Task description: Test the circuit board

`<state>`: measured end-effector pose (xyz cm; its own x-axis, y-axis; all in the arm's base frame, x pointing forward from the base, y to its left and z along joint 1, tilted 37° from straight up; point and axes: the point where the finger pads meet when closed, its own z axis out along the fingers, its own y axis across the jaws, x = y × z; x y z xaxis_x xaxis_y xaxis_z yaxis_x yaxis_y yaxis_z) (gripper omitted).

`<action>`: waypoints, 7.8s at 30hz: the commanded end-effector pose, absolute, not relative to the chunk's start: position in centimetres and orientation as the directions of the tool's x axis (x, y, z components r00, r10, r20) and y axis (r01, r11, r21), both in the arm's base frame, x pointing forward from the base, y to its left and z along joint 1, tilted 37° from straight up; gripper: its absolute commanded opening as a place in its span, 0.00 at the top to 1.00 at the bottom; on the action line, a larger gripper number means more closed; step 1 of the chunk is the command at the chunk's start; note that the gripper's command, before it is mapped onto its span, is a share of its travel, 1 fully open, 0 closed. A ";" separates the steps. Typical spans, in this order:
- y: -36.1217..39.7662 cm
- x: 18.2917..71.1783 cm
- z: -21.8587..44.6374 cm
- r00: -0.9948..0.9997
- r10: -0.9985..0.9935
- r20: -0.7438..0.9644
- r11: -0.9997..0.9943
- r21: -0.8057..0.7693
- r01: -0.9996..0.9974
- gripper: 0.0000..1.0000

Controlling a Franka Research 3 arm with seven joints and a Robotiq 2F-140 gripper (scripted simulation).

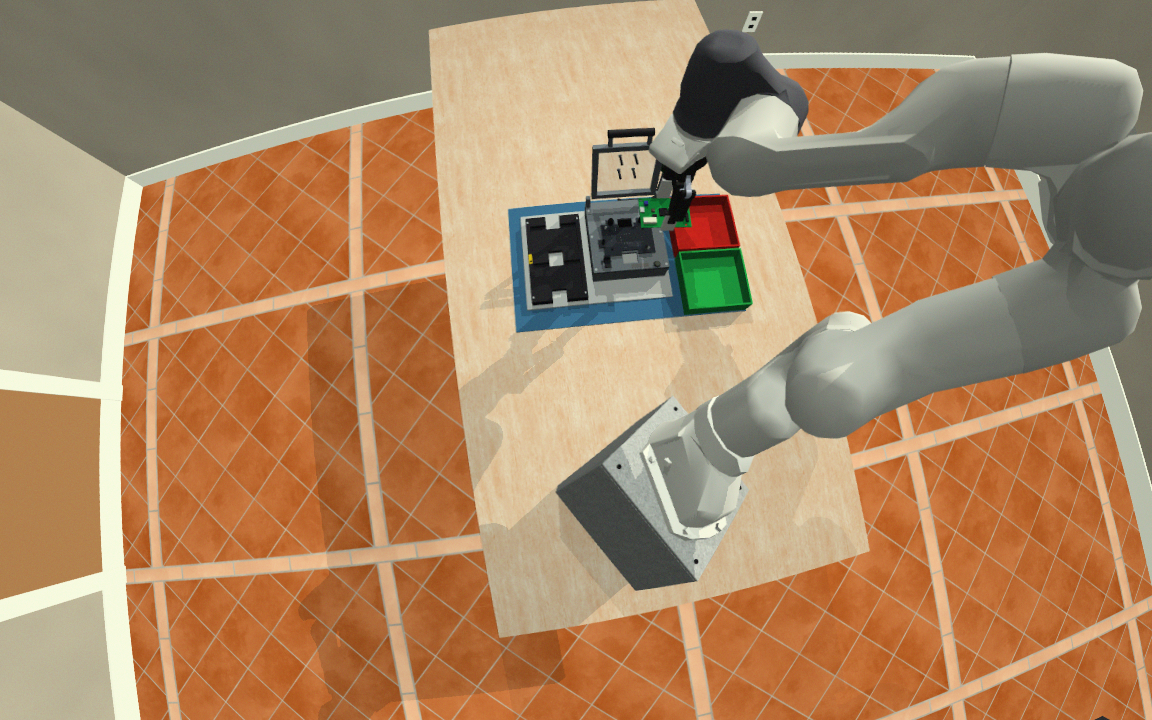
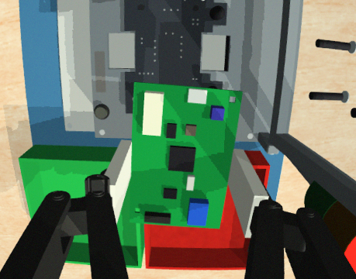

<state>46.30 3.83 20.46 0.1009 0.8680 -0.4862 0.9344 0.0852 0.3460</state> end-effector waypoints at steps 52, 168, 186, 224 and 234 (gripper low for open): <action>-8.5 50.1 24.8 0.044 0.862 -0.505 0.141 0.323 0.936 0.54; -13.3 53.6 17.2 0.044 0.862 -0.505 0.141 0.323 0.936 0.54; -13.3 53.7 17.1 0.044 0.862 -0.505 0.141 0.323 0.936 0.54; -13.4 53.7 17.1 0.044 0.862 -0.505 0.141 0.323 0.936 0.54; -13.4 53.7 17.0 0.044 0.862 -0.505 0.141 0.323 0.936 0.54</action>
<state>53.57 -13.26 16.94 0.0376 0.8618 -0.5059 0.9372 0.1453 0.3170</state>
